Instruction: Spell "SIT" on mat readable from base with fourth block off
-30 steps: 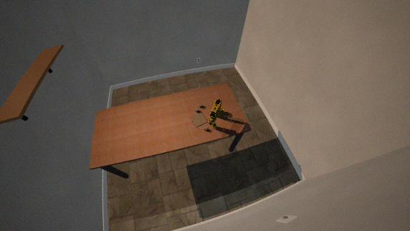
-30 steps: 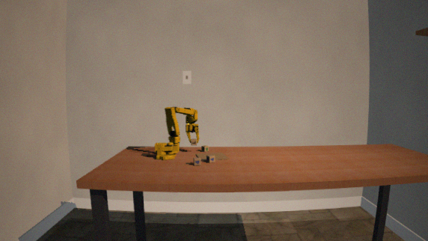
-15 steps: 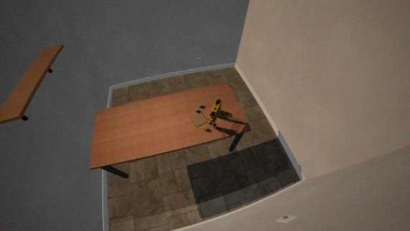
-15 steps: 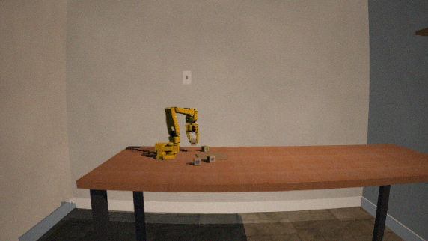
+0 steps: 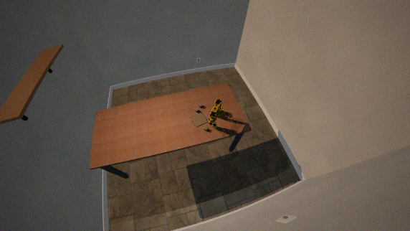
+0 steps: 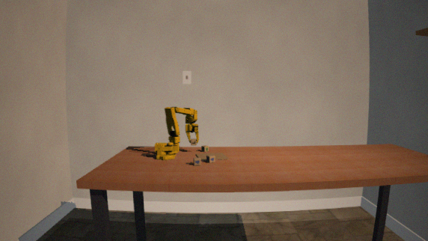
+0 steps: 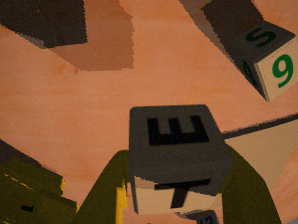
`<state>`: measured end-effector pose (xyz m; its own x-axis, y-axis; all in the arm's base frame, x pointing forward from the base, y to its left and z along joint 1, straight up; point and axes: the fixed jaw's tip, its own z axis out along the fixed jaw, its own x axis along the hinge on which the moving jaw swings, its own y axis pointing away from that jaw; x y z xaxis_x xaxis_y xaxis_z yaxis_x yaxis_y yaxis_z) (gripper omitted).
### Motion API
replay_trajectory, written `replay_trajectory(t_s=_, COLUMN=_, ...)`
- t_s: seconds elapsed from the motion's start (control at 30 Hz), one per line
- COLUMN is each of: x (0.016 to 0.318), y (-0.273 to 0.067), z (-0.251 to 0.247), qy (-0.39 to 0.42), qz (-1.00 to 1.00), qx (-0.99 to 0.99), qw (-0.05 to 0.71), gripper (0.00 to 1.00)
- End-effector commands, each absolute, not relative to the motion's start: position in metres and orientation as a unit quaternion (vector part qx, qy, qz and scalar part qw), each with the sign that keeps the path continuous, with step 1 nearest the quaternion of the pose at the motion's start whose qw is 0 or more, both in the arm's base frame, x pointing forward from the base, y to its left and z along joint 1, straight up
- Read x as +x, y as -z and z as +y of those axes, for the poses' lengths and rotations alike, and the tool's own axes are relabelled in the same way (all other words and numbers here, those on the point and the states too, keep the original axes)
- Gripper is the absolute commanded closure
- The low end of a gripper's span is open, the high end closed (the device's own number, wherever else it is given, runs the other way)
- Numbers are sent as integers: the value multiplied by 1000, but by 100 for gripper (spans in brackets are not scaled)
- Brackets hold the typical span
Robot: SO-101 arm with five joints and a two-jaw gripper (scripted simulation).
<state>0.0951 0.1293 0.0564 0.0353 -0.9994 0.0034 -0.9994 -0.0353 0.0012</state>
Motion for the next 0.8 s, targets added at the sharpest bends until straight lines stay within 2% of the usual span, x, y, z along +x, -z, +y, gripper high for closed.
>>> replay_trajectory(t_s=0.0, x=99, y=-65, z=135, qy=3, qz=-694, qx=719, qw=-31, gripper=100)
replay_trajectory(t_s=0.77, x=99, y=-58, z=136, qy=3, qz=-694, qx=719, qw=-31, gripper=100)
